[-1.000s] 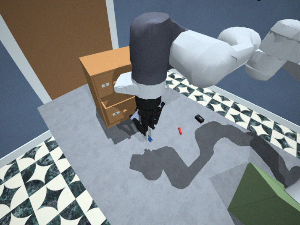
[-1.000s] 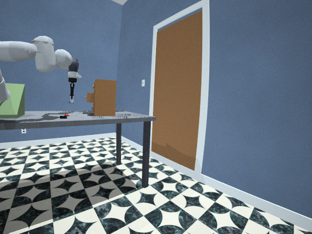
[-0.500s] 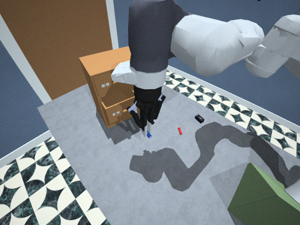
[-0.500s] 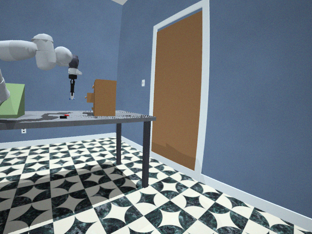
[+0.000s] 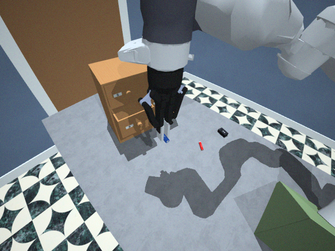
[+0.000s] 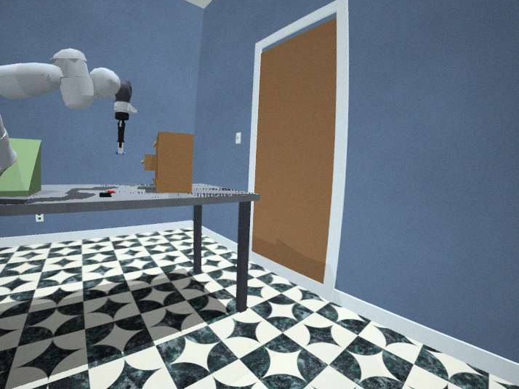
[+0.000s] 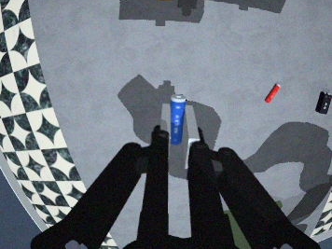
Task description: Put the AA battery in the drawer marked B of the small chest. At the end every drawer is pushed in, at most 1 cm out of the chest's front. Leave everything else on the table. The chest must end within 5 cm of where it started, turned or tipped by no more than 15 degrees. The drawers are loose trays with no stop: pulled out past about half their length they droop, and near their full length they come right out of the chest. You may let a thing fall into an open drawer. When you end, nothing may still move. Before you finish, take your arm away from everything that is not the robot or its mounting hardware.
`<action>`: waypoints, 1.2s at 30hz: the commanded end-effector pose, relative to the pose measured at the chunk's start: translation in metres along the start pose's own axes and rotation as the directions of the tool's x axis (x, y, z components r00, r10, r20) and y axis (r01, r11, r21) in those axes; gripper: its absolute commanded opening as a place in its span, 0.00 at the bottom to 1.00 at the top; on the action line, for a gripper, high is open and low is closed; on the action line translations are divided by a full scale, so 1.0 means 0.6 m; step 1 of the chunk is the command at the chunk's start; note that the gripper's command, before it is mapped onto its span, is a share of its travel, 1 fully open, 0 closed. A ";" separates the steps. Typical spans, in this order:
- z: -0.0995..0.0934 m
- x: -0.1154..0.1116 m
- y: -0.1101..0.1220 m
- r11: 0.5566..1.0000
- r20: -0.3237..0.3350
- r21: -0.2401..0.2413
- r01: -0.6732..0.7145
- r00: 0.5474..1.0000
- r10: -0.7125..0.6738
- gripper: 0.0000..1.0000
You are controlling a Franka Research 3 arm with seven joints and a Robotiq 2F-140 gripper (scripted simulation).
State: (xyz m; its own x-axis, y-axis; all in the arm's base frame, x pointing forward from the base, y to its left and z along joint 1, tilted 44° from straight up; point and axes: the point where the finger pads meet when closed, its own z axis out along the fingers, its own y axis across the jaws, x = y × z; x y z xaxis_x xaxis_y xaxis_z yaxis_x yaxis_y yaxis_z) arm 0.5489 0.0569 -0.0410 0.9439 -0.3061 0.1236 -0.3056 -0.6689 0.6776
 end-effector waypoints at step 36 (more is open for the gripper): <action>-0.056 -0.004 0.007 1.000 -0.051 -0.012 -0.002 0.999 0.001 0.06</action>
State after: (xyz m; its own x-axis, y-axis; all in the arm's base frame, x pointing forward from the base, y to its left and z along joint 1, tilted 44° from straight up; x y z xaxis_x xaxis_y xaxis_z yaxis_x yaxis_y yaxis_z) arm 0.5475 0.0775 -0.0142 0.9499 -0.2820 0.1351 -0.2943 -0.6602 0.6910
